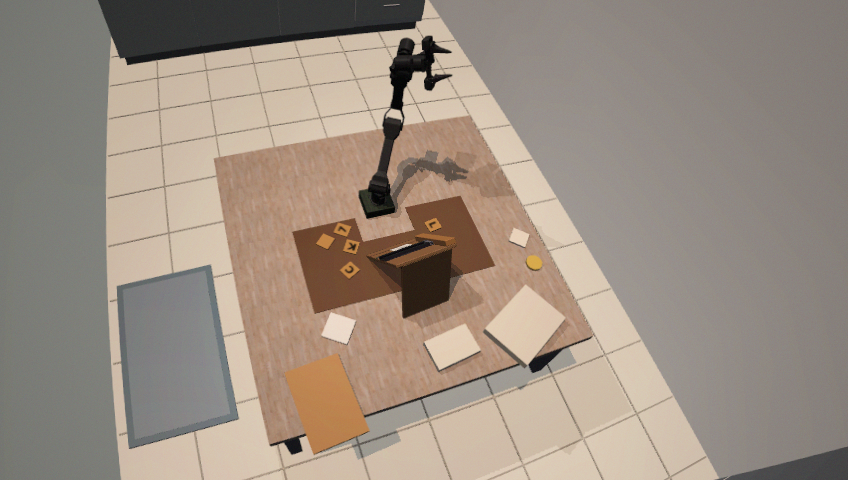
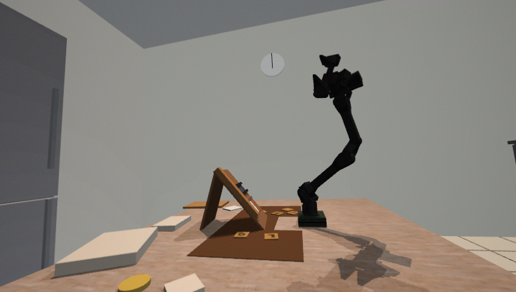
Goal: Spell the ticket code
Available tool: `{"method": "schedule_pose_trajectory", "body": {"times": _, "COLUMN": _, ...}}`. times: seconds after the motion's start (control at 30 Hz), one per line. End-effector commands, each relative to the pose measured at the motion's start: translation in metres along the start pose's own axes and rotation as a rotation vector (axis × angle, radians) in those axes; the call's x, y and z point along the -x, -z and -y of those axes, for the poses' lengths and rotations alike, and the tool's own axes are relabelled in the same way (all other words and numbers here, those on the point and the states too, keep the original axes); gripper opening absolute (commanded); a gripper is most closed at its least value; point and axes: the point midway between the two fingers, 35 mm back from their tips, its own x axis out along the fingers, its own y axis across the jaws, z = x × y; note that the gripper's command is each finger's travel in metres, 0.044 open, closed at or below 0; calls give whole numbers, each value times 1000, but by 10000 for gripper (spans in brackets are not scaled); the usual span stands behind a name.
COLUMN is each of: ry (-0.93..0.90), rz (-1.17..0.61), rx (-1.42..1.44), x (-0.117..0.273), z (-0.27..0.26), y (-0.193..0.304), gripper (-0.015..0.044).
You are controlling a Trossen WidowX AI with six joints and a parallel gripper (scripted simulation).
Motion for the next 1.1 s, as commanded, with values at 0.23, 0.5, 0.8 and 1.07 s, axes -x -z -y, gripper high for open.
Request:
{"method": "schedule_pose_trajectory", "body": {"times": 0.23, "ry": 36, "rz": -139, "rx": -299, "x": 4, "z": -37, "y": 77, "gripper": 440}}
{"method": "schedule_pose_trajectory", "body": {"times": 0.5, "ry": 60, "rz": -339, "rx": -640, "x": 21, "z": -114, "y": 161, "gripper": 440}}
{"method": "schedule_pose_trajectory", "body": {"times": 0.8, "ry": 49, "rz": -603, "rx": -1015, "x": 56, "z": -236, "y": 226, "gripper": 440}}
{"method": "schedule_pose_trajectory", "body": {"times": 1.07, "ry": 1, "rz": -868, "rx": -1338, "x": 101, "z": -364, "y": 246, "gripper": 440}}
